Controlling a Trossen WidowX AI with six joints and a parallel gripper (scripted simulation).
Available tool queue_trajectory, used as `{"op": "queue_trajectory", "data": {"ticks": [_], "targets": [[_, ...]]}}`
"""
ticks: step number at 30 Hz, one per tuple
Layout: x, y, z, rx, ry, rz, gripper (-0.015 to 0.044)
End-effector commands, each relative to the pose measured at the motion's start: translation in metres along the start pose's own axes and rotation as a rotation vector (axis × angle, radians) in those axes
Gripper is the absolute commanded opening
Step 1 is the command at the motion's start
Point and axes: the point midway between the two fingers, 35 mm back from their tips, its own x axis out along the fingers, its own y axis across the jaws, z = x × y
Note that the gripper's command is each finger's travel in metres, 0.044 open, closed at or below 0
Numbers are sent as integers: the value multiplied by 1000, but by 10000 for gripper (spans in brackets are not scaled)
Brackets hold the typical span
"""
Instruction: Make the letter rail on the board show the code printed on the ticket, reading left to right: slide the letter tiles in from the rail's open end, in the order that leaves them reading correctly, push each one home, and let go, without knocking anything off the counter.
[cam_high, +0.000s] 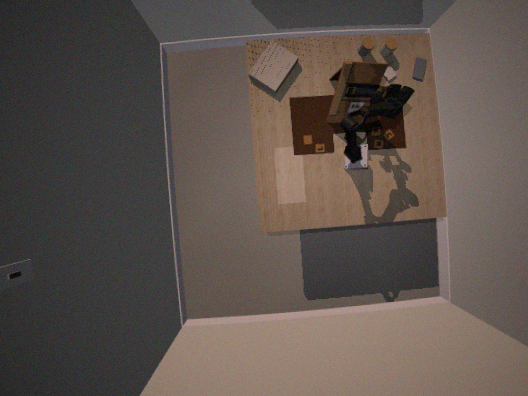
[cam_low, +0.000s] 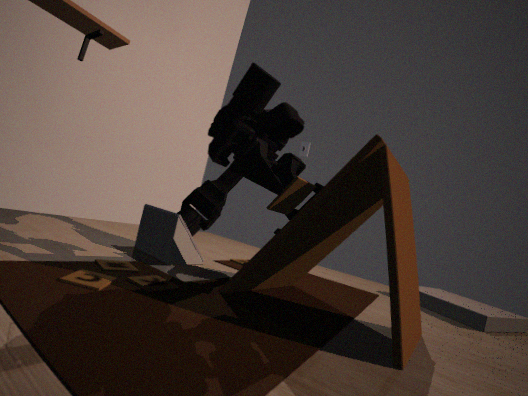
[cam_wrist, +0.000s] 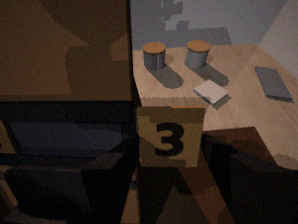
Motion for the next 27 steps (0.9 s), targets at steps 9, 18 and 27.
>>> {"op": "queue_trajectory", "data": {"ticks": [9,18,27], "targets": [[0,6,-2,10,4,-3,0],[1,10,-2,10,4,-2,0],[1,15,-2,11,4,-2,0]]}}
